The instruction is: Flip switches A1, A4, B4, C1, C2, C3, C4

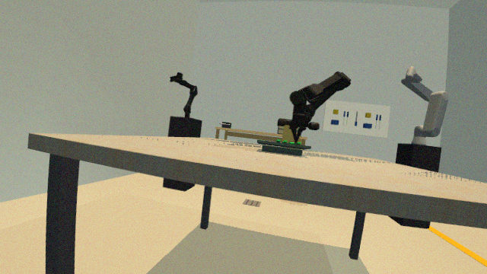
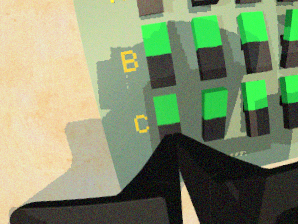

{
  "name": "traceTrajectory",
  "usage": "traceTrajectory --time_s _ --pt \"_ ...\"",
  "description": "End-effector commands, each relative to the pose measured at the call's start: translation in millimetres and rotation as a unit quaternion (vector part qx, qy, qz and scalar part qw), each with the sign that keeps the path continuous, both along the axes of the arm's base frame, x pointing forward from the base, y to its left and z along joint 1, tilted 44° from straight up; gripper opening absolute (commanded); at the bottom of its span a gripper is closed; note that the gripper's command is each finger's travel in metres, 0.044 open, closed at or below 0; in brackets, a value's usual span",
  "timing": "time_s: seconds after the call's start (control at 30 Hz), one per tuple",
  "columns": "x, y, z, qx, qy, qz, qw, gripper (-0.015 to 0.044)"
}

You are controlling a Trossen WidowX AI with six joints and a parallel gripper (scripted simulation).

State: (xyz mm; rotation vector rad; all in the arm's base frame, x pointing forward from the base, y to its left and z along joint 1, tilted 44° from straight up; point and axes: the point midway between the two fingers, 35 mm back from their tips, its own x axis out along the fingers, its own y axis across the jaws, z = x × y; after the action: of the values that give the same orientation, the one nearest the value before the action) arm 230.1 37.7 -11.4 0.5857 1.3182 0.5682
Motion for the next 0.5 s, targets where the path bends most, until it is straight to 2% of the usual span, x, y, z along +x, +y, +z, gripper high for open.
traceTrajectory --time_s 0.0,0.47 --pt "-0.9 1.1 -0.4 0.003 0.002 -0.001 1.000 0.0000" --pt "-0.7 2.4 -1.7 0.003 0.002 -0.001 1.000 0.0000"
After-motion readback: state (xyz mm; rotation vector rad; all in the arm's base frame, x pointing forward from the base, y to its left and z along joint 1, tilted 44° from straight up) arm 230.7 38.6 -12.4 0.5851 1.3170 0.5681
